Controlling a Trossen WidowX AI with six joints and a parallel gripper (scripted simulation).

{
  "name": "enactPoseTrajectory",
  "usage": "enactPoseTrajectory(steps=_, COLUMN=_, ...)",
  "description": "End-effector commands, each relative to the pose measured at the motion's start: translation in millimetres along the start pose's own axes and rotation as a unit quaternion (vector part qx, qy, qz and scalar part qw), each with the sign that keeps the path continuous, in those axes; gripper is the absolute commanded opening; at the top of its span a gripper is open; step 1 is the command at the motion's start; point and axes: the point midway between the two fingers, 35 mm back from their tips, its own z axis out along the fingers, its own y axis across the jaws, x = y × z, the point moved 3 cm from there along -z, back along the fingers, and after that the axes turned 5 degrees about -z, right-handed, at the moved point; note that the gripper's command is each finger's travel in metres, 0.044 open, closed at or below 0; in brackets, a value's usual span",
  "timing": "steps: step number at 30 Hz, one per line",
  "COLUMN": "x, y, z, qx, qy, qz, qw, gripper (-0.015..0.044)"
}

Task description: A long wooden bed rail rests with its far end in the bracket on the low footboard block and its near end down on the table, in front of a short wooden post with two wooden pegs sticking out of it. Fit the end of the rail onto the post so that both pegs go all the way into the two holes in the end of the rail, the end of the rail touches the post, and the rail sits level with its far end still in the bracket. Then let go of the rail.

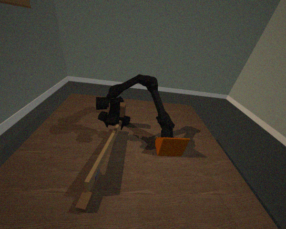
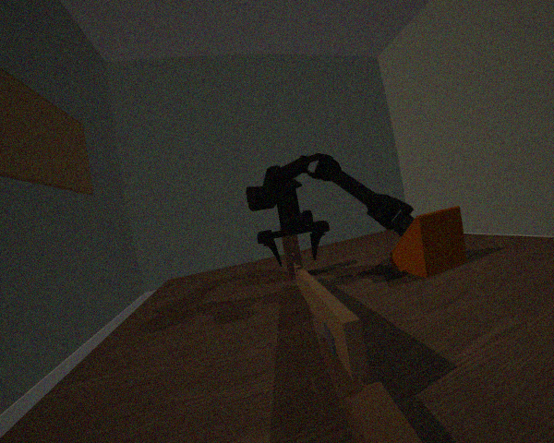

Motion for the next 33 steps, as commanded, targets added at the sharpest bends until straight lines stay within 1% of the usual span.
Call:
enactPoseTrajectory(steps=1, x=1, y=1, z=8, qx=-0.003, qy=0.003, qz=-0.002, qw=1.0, gripper=0.044)
enactPoseTrajectory(steps=33, x=3, y=2, z=59, qx=-0.002, qy=0.005, qz=-0.002, qw=1.0, gripper=0.044)
